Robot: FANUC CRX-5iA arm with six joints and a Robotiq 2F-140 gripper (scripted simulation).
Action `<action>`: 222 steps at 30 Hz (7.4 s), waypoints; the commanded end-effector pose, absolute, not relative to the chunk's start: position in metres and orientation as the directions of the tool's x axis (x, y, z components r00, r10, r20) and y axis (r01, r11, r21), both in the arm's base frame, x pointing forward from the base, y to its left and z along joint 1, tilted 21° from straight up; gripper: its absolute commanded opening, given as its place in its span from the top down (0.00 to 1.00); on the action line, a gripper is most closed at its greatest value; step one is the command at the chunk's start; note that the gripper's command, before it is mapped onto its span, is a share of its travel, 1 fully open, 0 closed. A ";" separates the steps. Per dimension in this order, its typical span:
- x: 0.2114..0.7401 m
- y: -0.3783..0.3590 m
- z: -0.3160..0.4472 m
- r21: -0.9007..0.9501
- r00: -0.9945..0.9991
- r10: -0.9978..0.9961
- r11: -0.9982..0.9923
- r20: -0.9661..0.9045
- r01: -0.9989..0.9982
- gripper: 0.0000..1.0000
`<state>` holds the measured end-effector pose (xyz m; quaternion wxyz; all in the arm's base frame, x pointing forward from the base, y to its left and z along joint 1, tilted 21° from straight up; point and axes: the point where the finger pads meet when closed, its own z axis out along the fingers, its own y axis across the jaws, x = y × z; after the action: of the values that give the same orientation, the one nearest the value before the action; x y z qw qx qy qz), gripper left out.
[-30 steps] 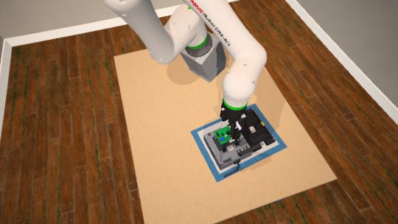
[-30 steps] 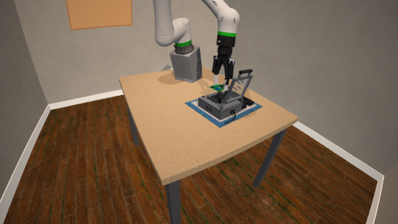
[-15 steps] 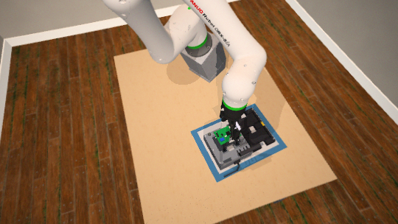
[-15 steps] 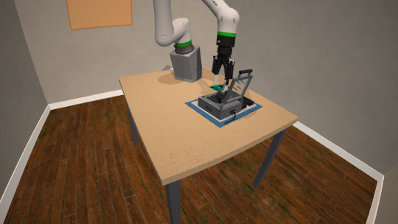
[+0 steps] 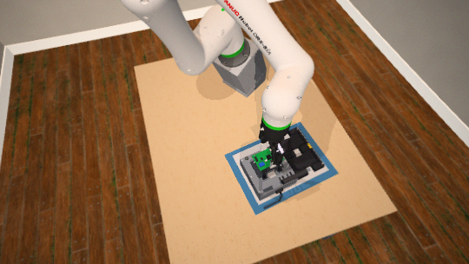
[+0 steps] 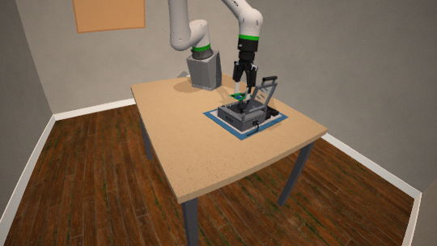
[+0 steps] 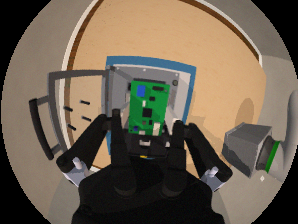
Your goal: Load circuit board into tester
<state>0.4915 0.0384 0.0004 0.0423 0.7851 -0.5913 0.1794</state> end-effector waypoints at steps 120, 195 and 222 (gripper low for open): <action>0.502 0.026 -0.042 -0.146 0.237 -0.913 -0.297 0.332 -0.944 0.54; 0.503 0.025 -0.044 -0.146 0.237 -0.913 -0.297 0.332 -0.944 0.54; 0.503 0.024 -0.046 -0.146 0.237 -0.913 -0.297 0.332 -0.944 0.54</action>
<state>0.5033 0.0244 -0.0466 0.0423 0.7852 -0.5912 0.1794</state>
